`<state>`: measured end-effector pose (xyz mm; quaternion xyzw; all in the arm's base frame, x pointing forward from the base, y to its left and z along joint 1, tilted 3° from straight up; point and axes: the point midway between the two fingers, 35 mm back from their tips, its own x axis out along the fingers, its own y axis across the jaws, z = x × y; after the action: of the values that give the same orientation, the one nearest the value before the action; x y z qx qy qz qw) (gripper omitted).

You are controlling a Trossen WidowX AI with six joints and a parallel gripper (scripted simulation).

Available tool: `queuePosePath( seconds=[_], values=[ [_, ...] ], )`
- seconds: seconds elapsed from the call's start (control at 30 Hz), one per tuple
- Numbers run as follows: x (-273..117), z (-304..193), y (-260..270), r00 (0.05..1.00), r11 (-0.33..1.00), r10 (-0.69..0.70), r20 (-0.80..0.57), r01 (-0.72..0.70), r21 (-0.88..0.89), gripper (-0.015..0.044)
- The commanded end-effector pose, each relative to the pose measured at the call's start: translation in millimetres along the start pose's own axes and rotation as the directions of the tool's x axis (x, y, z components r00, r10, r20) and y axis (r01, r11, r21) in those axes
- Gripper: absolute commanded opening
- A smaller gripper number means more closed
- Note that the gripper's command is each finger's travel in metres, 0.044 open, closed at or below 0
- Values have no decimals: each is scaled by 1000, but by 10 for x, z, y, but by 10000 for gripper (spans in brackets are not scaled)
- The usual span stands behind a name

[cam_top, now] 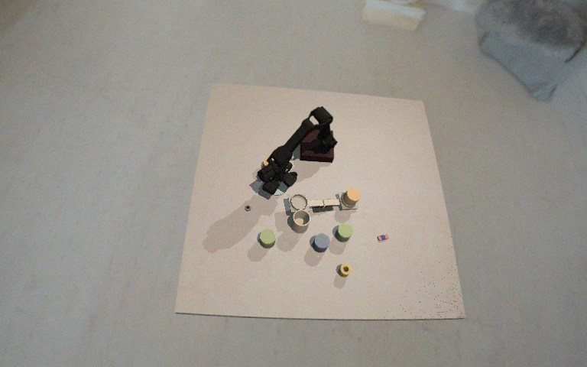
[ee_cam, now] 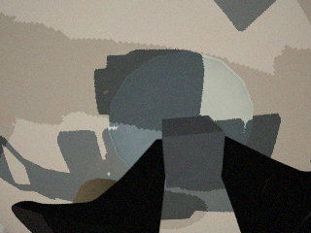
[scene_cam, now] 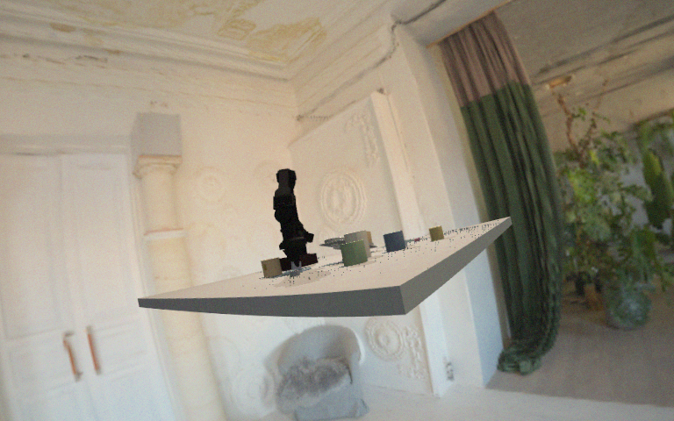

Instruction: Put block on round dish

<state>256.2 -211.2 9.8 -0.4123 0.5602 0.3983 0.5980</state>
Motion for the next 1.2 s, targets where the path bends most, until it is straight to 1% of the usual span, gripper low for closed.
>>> queuePosePath(
  seconds=[0.0, 0.4, 0.47, 0.6, 0.77, 0.93, 1.17],
  values=[
    [-5, -1, -4, 1000, 1000, -1, 0, 1, 0, 79],
    [-5, -1, -4, 1000, 1000, -1, 0, 1, 0, 394],
    [-78, -3, -9, 1000, 1000, -1, 0, 1, 0, 440],
    [-498, 3, -3, 1000, 1000, 0, 4, 0, 0, 440],
    [-591, 6, 3, 1000, 1000, 0, 5, 0, 0, 440],
    [-994, 6, 16, 1000, 1000, -8, -3, 8, 5, 440],
    [-1012, 6, 18, 1000, 1000, -8, -4, 8, 5, 440]
  ],
)
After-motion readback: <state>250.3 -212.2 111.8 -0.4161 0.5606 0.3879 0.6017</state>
